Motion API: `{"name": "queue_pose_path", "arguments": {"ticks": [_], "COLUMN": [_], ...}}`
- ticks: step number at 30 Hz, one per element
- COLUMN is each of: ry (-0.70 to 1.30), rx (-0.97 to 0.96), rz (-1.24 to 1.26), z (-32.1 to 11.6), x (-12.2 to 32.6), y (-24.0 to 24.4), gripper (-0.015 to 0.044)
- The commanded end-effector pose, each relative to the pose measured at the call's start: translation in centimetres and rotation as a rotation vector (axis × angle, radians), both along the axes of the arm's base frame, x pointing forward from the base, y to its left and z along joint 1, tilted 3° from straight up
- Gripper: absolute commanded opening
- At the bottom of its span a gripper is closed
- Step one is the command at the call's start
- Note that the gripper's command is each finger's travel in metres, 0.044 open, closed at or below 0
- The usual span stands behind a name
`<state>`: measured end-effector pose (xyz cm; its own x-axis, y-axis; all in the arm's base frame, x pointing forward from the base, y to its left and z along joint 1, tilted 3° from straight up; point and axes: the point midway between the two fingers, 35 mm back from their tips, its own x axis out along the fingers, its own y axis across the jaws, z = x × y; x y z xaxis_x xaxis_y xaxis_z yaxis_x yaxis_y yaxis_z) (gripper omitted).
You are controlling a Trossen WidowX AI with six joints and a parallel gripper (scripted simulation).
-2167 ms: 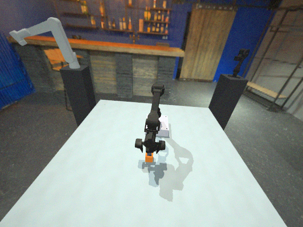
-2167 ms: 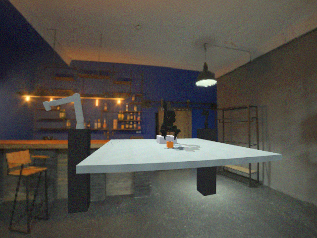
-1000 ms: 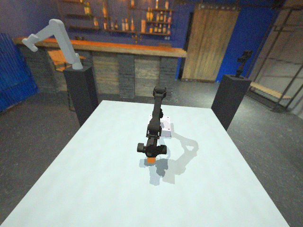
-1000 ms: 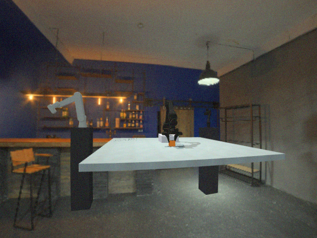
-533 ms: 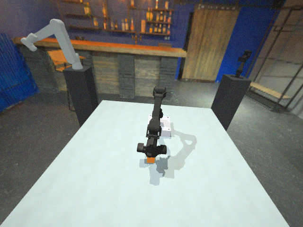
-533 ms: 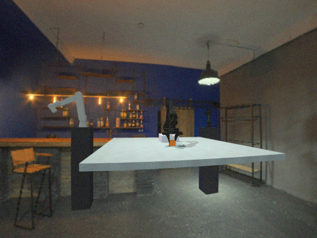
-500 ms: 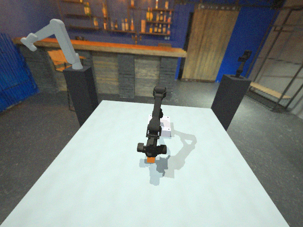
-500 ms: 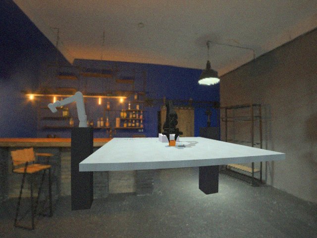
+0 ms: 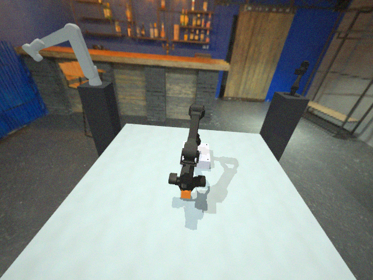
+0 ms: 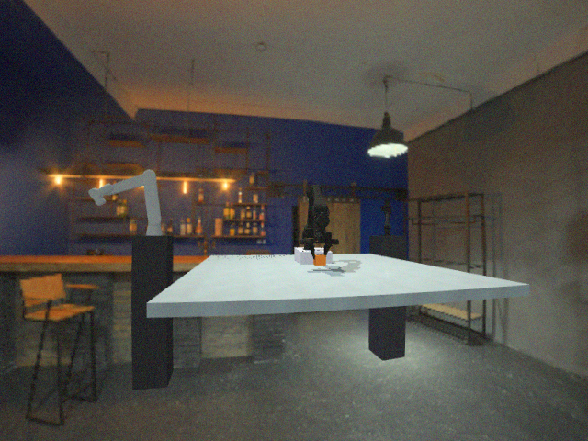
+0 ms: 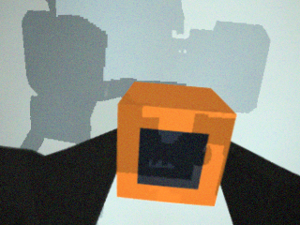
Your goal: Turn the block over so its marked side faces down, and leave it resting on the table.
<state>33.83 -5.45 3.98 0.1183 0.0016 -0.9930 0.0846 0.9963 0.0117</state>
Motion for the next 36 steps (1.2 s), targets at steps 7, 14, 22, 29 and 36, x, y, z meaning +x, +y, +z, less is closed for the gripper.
{"name": "queue_pose_path", "arguments": {"ticks": [7,14,22,29,36], "ry": [-0.154,-0.267,-0.396,-0.484,-0.504], "rx": [-0.006,-0.015,-0.027,-0.036,-0.037], "rz": [-0.001,-0.003,-0.004,-0.003,-0.004], "z": [-0.34,-0.52,-0.51,-0.37,-0.73], "x": [0.04,-0.02,-0.30,-0.65,-0.38], "y": [0.06,0.05,0.10,0.15,0.10], "gripper": [0.0000,0.0000,0.0000,0.0000,0.0000]}}
